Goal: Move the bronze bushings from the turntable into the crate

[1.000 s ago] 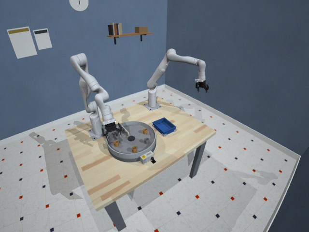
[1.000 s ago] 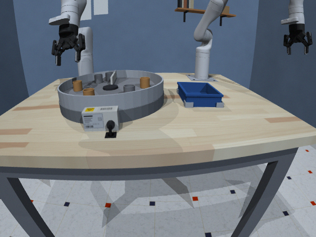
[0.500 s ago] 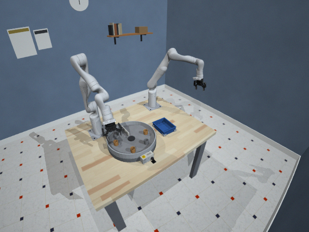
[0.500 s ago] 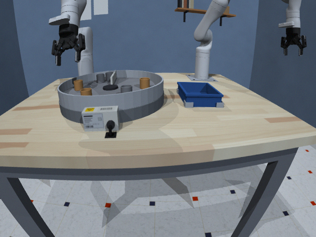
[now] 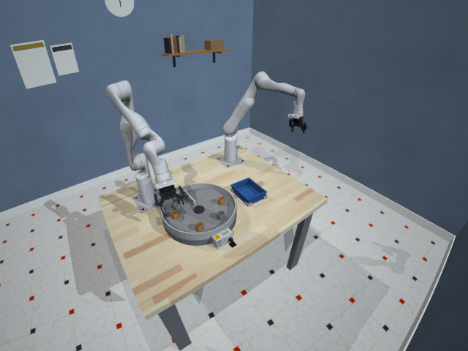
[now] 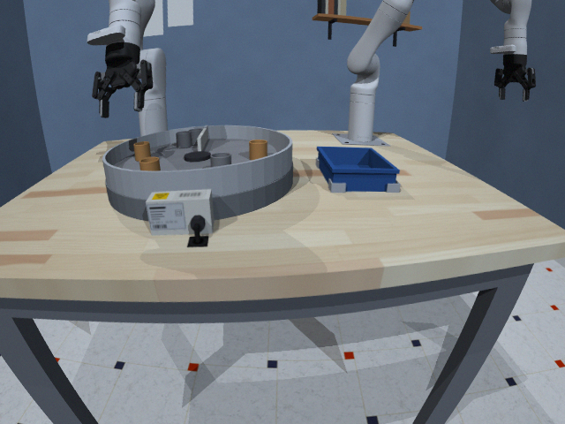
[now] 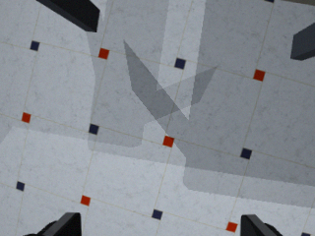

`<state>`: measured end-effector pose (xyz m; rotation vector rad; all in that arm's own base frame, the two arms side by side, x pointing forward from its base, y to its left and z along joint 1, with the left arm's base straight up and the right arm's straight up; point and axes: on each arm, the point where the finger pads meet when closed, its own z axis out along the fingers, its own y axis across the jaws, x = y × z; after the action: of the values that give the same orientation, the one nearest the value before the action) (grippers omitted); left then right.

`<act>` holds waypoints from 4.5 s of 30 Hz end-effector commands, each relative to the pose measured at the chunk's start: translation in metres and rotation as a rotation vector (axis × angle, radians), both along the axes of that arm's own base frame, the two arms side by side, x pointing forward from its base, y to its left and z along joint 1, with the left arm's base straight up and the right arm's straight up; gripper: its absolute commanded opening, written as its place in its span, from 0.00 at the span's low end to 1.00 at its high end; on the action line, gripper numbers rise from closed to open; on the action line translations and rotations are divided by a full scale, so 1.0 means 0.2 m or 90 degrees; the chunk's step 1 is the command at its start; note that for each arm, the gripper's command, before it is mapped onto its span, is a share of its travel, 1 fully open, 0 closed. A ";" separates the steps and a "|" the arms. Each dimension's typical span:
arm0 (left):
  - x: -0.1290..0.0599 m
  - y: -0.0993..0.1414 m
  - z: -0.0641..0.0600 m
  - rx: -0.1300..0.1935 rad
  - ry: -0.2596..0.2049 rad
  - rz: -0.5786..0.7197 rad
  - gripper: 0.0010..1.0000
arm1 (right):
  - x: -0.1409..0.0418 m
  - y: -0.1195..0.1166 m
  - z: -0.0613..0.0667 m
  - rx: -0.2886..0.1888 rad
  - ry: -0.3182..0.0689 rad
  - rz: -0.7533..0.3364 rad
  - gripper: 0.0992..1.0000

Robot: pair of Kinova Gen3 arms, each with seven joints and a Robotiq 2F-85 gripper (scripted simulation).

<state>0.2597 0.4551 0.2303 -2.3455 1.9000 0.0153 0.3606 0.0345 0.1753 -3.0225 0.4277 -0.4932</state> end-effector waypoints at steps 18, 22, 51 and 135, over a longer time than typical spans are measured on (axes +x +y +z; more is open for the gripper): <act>-0.55 0.10 -0.06 -0.018 0.026 -0.031 1.00 | 0.00 0.00 0.00 0.000 -0.001 0.000 1.00; -0.66 0.10 -0.07 -0.022 0.031 -0.037 1.00 | 0.00 0.00 0.00 0.000 -0.001 0.000 1.00; -1.34 0.00 -0.14 -0.056 0.048 -0.084 1.00 | 0.00 0.00 0.00 0.000 -0.001 0.000 1.00; -1.44 -0.03 -0.15 -0.062 0.049 -0.092 1.00 | -0.82 0.58 0.27 -0.032 0.204 0.180 0.12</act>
<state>-0.0291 0.4488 0.1994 -2.2932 2.1490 -0.0015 0.1963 0.1497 0.2297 -3.1415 -0.0067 0.0002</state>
